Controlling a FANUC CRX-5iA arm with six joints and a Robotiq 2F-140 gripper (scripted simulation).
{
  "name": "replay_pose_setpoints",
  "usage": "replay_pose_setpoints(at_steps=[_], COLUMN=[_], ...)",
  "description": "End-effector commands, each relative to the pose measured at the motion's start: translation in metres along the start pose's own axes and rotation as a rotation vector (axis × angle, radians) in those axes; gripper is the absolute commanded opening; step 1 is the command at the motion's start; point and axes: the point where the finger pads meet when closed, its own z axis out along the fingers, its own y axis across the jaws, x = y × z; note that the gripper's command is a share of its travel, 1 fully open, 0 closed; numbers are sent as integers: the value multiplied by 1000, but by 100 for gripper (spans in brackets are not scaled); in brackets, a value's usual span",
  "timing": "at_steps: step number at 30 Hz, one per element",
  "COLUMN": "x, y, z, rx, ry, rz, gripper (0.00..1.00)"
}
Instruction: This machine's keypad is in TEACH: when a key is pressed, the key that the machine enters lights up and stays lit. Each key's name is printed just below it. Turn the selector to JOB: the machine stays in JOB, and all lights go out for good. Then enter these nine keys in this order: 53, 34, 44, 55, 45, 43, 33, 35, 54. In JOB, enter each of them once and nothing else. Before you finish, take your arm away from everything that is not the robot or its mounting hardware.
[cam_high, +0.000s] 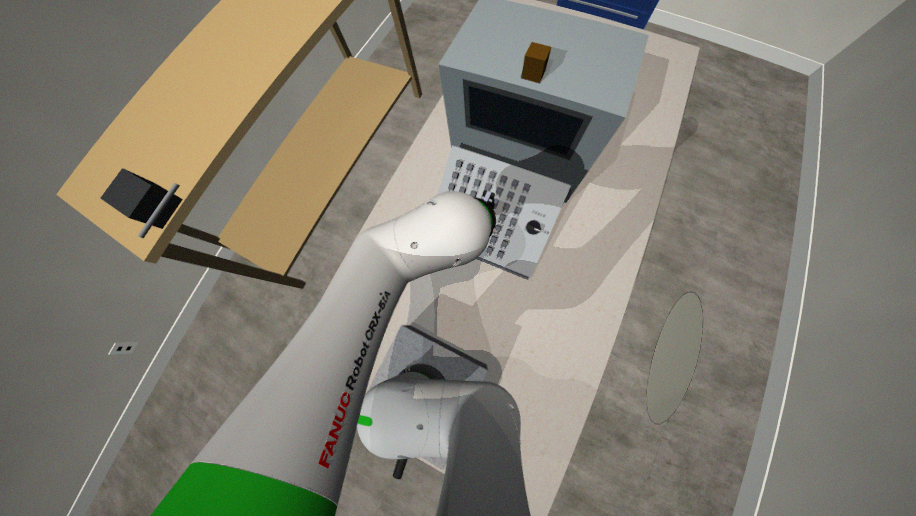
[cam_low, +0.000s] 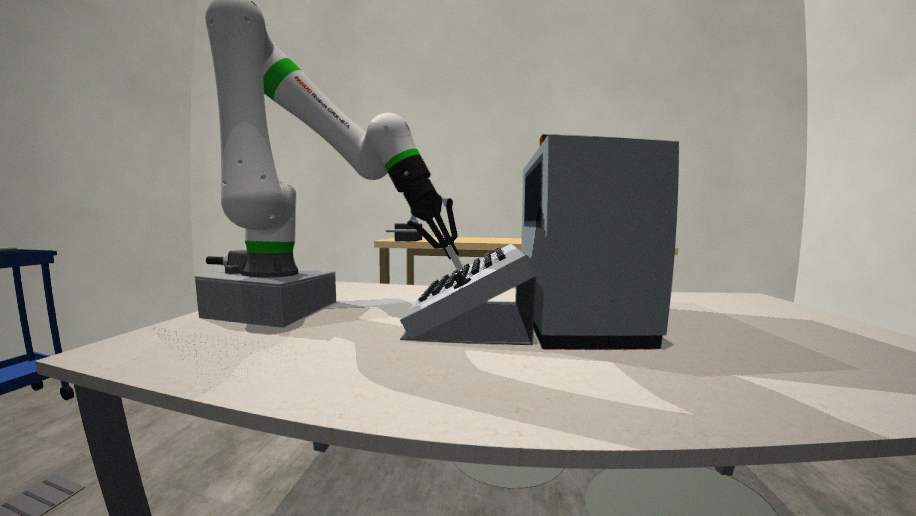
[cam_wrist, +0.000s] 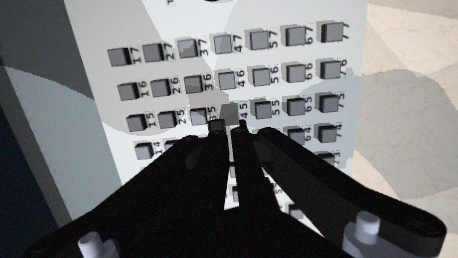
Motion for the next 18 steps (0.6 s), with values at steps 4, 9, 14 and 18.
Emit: replay_pose_setpoints(at_steps=[4,9,14,18], x=[0,0,0,0], y=[0,0,0,0], z=[1,3,5,8], rx=[1,1,1,1], ry=[0,0,0,0], rz=[0,0,0,0], gripper=[0,0,0,0])
